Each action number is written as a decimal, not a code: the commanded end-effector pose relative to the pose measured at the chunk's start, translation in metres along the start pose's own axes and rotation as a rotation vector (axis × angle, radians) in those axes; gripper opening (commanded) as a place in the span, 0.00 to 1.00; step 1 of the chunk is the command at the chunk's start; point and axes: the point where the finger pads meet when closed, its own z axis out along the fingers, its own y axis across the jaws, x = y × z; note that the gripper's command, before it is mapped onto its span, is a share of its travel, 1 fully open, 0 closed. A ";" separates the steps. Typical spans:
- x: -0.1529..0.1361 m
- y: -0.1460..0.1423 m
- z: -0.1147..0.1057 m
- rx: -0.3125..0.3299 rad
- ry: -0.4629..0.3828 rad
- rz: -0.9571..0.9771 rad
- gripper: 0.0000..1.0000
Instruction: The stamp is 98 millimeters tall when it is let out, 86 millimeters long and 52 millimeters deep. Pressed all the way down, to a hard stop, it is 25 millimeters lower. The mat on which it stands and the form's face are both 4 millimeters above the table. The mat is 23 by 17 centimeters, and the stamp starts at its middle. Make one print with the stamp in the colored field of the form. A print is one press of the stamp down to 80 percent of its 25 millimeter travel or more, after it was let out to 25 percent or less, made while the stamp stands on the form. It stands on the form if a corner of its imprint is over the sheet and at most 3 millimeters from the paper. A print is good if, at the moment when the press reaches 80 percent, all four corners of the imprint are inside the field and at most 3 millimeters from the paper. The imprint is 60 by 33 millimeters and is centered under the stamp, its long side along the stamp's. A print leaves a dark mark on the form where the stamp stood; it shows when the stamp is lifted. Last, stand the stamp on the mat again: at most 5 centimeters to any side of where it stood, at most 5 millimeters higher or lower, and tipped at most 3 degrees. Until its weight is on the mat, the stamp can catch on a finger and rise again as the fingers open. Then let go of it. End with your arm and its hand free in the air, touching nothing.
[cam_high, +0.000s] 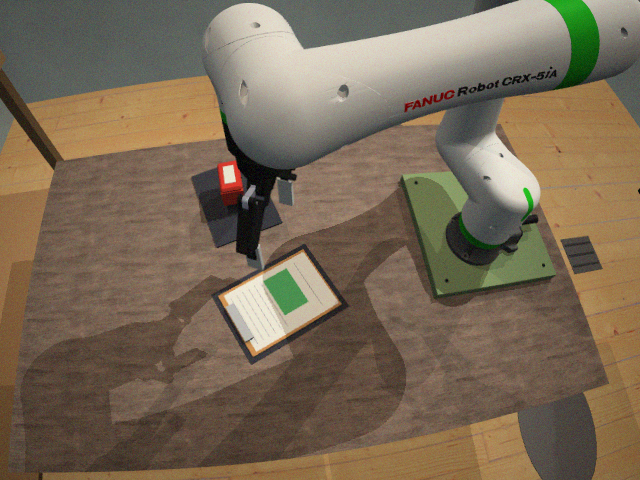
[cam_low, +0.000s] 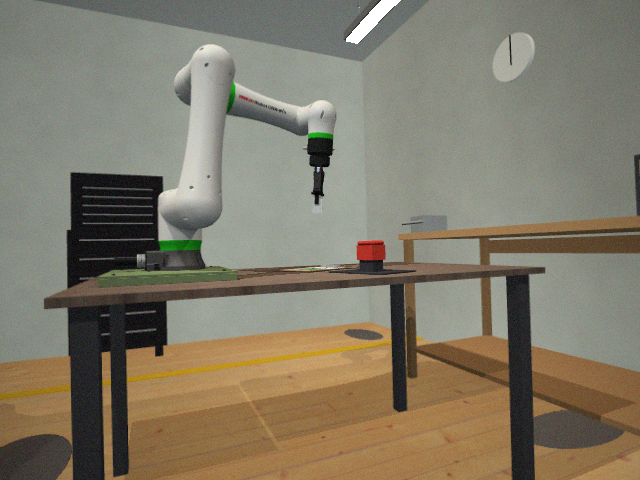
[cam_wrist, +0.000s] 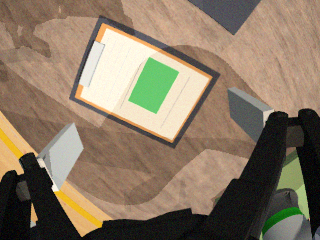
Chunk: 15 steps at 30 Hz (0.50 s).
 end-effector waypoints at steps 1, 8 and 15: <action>-0.015 -0.008 0.002 -0.002 0.024 0.278 1.00; -0.029 -0.013 0.005 0.014 0.022 0.564 1.00; -0.033 -0.015 0.006 0.023 0.022 0.771 1.00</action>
